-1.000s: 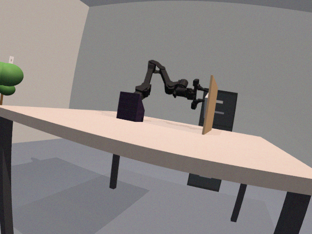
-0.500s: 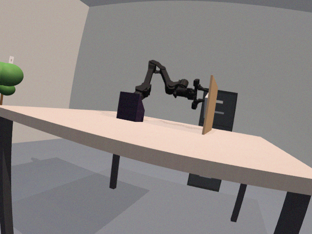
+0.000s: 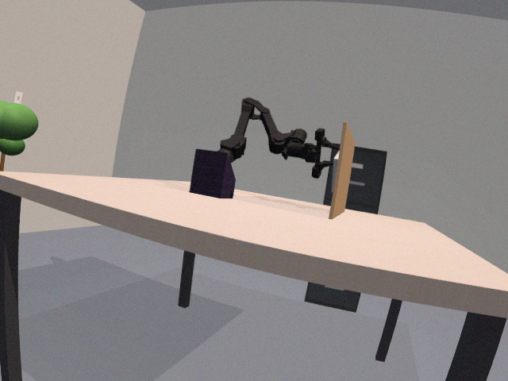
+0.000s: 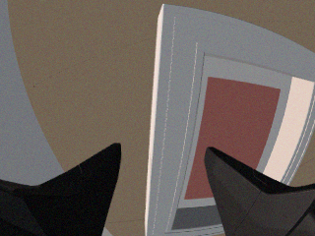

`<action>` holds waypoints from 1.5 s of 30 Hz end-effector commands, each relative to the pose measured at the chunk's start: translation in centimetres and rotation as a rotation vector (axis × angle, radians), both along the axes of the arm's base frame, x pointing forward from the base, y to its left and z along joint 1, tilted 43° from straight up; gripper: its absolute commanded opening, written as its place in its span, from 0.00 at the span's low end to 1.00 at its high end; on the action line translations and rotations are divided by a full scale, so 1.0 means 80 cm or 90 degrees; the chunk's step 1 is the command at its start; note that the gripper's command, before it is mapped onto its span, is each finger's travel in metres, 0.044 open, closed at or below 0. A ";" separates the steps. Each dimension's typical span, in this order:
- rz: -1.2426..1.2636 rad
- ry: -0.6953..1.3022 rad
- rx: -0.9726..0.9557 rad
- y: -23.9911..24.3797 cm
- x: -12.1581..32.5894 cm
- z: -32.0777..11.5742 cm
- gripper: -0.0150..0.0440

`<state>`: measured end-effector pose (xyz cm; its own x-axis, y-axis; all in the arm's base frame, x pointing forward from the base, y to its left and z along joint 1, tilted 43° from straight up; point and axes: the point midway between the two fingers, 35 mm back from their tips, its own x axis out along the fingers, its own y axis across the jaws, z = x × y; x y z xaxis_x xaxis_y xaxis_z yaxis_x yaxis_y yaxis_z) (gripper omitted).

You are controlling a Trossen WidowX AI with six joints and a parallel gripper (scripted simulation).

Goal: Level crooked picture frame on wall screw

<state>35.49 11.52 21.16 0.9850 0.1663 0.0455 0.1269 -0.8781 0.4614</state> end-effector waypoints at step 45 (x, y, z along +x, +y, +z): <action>0.002 -0.001 0.002 -0.005 0.001 0.004 0.25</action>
<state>35.48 11.50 21.25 0.9827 0.1804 0.0428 0.1405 -0.8752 0.4630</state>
